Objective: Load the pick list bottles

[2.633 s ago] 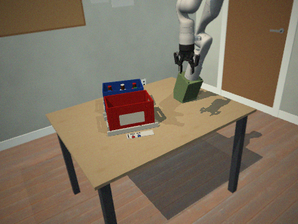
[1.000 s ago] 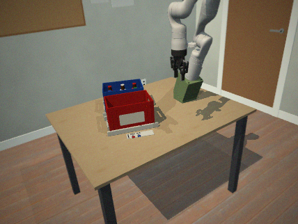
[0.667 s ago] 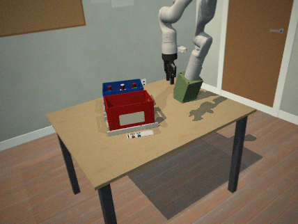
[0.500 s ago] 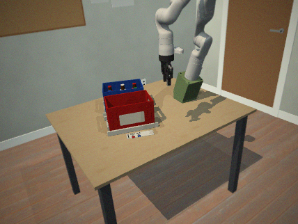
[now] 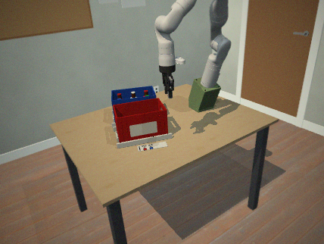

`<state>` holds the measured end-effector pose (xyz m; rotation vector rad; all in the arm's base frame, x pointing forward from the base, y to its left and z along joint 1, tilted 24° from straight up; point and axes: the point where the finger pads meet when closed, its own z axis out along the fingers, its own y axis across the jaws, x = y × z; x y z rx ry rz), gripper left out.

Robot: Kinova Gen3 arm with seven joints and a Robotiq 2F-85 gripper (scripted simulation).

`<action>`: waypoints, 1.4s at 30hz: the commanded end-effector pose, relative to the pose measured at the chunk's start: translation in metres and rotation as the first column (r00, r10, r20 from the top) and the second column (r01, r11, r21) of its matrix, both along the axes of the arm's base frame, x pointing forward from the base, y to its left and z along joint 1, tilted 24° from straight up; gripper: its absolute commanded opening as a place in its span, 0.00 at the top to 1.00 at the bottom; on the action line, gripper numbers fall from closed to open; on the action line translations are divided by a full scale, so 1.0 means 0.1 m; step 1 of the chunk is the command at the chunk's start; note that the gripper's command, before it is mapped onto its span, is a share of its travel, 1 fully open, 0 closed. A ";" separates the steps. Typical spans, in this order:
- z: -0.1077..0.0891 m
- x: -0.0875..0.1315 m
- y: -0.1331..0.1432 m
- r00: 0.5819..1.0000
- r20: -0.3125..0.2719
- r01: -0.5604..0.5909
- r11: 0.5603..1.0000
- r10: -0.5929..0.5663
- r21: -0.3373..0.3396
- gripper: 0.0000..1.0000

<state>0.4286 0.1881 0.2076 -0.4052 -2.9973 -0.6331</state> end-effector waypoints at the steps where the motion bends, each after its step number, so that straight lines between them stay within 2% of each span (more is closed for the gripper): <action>1: -0.06 0.12 -0.05 1.000 0.001 0.001 1.000 -0.001 0.001 0.33; 30: -0.77 1.18 -0.49 1.000 0.002 0.001 1.000 -0.001 0.000 0.33; 32: -0.77 1.18 -0.49 1.000 0.002 0.001 1.000 -0.001 0.000 0.33; 35: -0.84 1.30 -0.54 1.000 0.002 0.001 1.000 -0.001 0.000 0.33; 42: -0.85 1.30 -0.54 1.000 0.002 0.001 1.000 -0.001 0.000 0.33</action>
